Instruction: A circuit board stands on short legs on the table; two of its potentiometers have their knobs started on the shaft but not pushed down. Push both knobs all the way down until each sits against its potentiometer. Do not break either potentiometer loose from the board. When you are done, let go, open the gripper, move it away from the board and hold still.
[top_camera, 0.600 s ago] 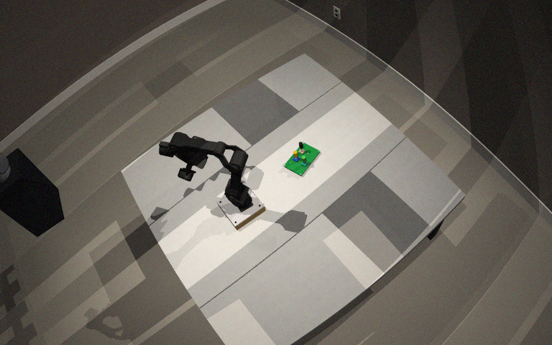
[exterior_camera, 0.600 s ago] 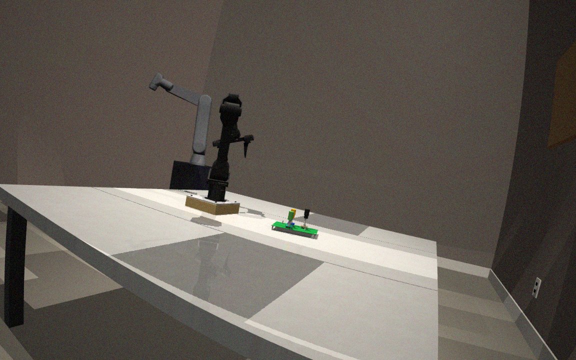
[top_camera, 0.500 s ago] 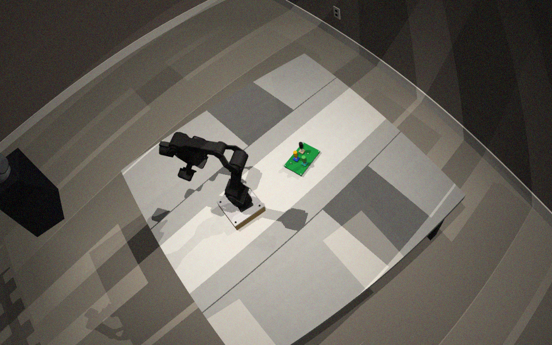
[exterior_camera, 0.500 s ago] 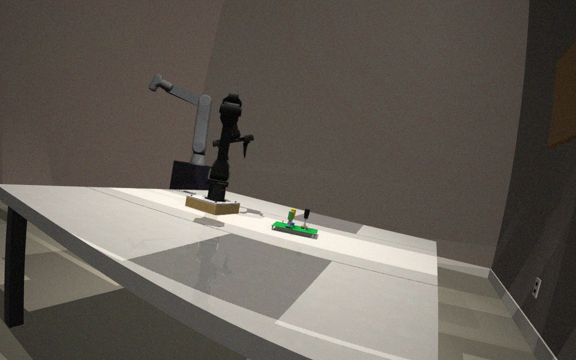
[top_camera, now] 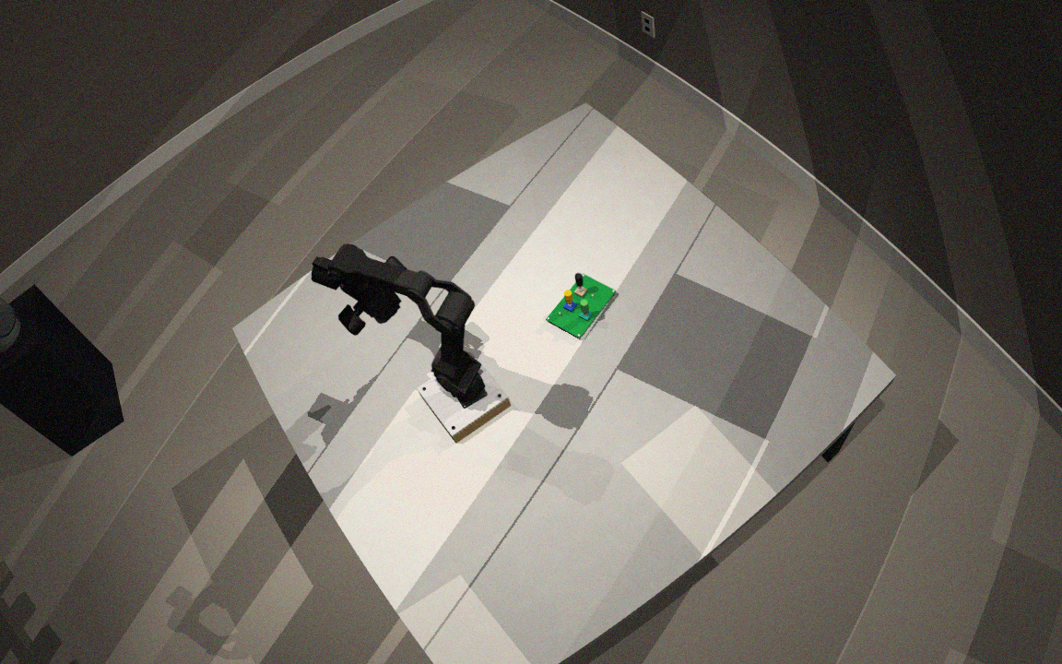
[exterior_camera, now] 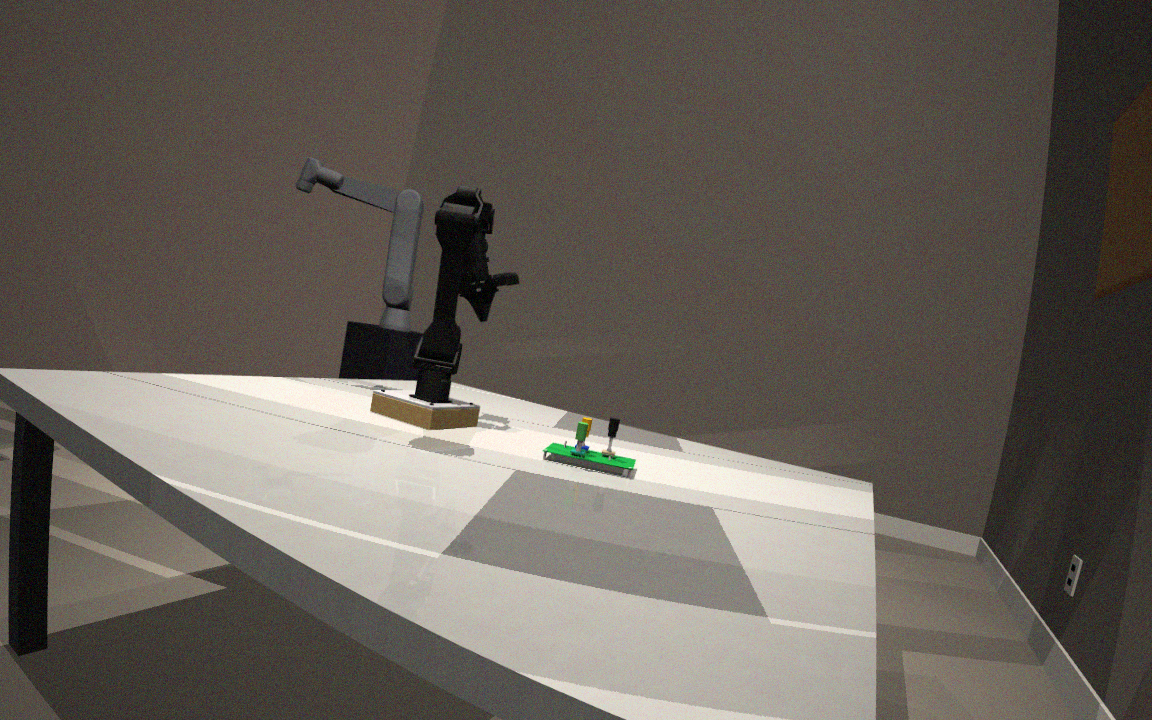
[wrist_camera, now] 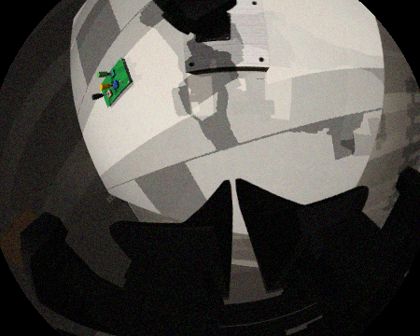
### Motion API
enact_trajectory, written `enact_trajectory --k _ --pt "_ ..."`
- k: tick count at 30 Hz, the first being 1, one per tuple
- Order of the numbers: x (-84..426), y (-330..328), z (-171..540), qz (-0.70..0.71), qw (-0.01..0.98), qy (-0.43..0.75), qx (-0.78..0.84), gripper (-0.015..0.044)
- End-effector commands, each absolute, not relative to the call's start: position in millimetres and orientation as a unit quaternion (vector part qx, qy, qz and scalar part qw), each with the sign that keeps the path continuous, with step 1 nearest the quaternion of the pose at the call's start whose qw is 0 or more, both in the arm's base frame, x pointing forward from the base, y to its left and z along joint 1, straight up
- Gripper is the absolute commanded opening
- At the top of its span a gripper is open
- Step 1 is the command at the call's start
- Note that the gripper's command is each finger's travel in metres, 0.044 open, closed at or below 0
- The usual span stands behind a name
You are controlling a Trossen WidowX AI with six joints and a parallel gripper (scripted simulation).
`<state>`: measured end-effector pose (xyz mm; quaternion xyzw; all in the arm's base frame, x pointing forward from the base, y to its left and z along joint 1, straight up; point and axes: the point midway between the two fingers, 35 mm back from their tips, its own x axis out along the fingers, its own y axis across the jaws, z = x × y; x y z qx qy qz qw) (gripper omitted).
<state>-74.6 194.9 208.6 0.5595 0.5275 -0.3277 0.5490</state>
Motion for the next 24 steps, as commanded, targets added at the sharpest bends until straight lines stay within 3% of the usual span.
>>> enact_trajectory --k 1,24 --pt "-70 200 206 -0.364 0.519 0.503 0.588 0.0000" --pt "-26 229 200 -0.534 0.271 0.305 0.740 0.0000"
